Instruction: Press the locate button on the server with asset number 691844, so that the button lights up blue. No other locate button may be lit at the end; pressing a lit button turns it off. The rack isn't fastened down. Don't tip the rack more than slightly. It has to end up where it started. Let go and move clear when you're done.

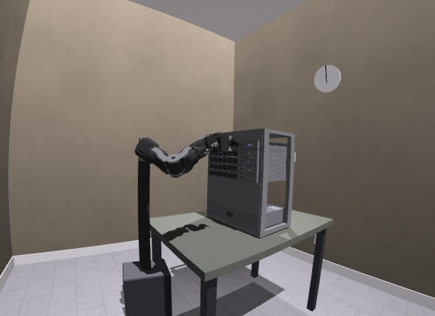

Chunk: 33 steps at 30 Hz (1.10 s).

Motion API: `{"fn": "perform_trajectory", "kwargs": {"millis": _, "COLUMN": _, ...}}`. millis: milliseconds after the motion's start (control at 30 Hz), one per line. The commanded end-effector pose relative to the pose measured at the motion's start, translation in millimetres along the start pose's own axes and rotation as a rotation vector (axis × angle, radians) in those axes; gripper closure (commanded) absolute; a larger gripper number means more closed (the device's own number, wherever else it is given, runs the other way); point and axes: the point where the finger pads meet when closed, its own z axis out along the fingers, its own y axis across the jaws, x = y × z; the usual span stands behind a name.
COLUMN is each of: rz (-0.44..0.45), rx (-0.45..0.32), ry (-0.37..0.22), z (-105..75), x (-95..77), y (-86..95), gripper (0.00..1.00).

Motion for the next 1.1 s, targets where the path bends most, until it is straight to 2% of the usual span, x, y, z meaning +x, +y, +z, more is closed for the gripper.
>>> {"fn": "perform_trajectory", "kwargs": {"millis": 0, "rz": 0.013, "rx": -0.008, "ry": -0.002, "z": -3.7, "x": -0.5, "y": 2.0, "gripper": 1.0}}
{"fn": "perform_trajectory", "kwargs": {"millis": 467, "rz": 0.013, "rx": -0.008, "ry": -0.002, "z": -37.2, "x": -0.4, "y": 1.8, "gripper": 1.0}}
{"fn": "perform_trajectory", "kwargs": {"millis": 733, "rz": 0.013, "rx": -0.008, "ry": -0.002, "z": -43.0, "x": -0.4, "y": 1.7, "gripper": 1.0}}
{"fn": "perform_trajectory", "kwargs": {"millis": 767, "rz": 0.013, "rx": -0.008, "ry": -0.002, "z": -43.0, "x": -0.4, "y": 1.7, "gripper": 0.0}}
{"fn": "perform_trajectory", "kwargs": {"millis": 1067, "rz": 0.013, "rx": -0.008, "ry": -0.002, "z": -43.0, "x": -0.4, "y": 1.7, "gripper": 0.0}}
